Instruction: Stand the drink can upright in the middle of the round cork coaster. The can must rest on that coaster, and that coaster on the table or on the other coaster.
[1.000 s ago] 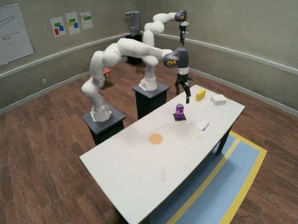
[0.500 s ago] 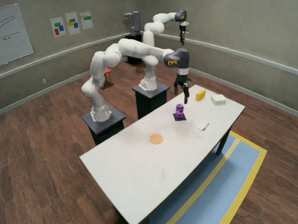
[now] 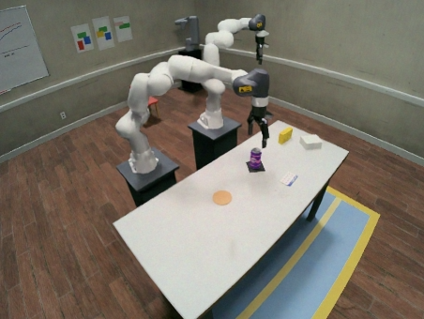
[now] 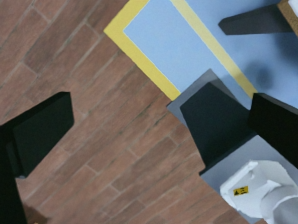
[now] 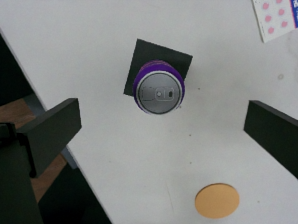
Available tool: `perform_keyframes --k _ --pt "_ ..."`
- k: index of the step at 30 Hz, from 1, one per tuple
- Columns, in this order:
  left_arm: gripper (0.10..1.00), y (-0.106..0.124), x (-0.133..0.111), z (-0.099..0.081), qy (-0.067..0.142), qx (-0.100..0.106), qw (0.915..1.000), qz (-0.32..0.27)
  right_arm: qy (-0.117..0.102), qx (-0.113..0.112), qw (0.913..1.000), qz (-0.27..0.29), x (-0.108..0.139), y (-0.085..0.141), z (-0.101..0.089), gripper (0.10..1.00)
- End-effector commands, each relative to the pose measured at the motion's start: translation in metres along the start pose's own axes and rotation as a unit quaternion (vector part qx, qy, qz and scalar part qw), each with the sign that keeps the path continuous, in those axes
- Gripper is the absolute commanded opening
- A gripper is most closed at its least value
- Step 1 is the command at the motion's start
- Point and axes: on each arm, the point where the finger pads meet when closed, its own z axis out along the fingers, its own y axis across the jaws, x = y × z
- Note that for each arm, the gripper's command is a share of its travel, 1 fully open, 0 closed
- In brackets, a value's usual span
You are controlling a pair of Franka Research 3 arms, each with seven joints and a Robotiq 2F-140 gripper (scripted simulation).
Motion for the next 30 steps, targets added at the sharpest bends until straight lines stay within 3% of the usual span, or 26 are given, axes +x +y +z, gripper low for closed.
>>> perform_keyframes --k 1,30 --pt "1.0 -0.001 -0.002 -0.001 -0.001 0.001 1.0 0.002 -0.001 0.003 1.0 -0.002 0.0 -0.001 0.002 1.0" --pt "1.0 -0.001 -0.002 -0.001 -0.001 0.001 1.0 0.002 -0.001 0.003 1.0 -0.002 0.001 -0.001 0.024 1.0"
